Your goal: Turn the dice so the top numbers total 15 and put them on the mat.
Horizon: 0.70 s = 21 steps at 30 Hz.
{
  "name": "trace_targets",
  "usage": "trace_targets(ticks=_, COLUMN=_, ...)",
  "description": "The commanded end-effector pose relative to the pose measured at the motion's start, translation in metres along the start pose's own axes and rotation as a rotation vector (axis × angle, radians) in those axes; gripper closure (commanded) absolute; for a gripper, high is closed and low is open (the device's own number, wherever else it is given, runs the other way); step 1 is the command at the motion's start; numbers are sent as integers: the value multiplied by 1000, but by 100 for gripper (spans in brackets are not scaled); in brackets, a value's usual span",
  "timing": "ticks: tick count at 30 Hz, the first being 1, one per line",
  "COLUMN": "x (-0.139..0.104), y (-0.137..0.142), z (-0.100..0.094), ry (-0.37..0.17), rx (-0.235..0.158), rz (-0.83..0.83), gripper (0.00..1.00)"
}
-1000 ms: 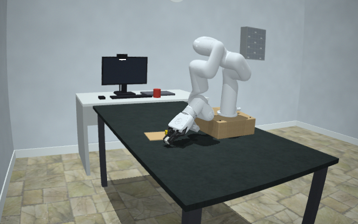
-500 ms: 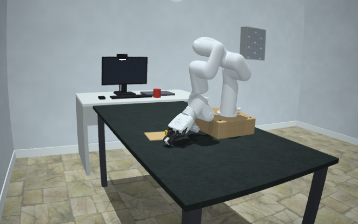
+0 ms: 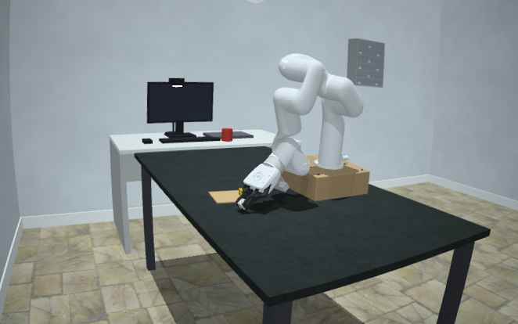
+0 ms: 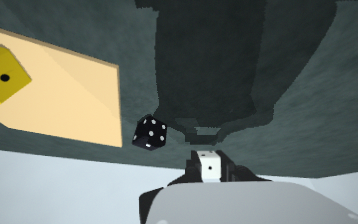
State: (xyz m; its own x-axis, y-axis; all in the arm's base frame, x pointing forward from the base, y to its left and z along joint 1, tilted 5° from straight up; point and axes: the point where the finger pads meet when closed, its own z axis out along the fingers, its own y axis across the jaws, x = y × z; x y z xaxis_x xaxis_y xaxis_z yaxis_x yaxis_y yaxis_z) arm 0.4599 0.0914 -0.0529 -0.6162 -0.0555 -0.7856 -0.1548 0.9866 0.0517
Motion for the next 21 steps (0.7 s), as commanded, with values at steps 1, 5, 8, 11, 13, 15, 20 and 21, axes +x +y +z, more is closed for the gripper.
trace_targets(ticks=1, x=-1, y=0, z=0, ry=-2, rx=0, rz=0, gripper=79)
trace_targets(ticks=5, x=-1, y=0, z=0, ry=-2, rx=0, rz=0, gripper=79)
trace_targets(ticks=8, x=-1, y=0, z=0, ry=-2, rx=0, rz=0, gripper=79)
trace_targets(ticks=11, x=-1, y=0, z=0, ry=-2, rx=0, rz=0, gripper=79)
trace_targets(ticks=13, x=-1, y=0, z=0, ry=-2, rx=0, rz=0, gripper=79)
trace_targets(ticks=15, x=-1, y=0, z=0, ry=-2, rx=0, rz=0, gripper=79)
trace_targets(ticks=20, x=1, y=0, z=2, ry=-2, rx=0, rz=0, gripper=79)
trace_targets(ticks=21, x=2, y=0, z=2, ry=-2, rx=-1, rz=0, gripper=79)
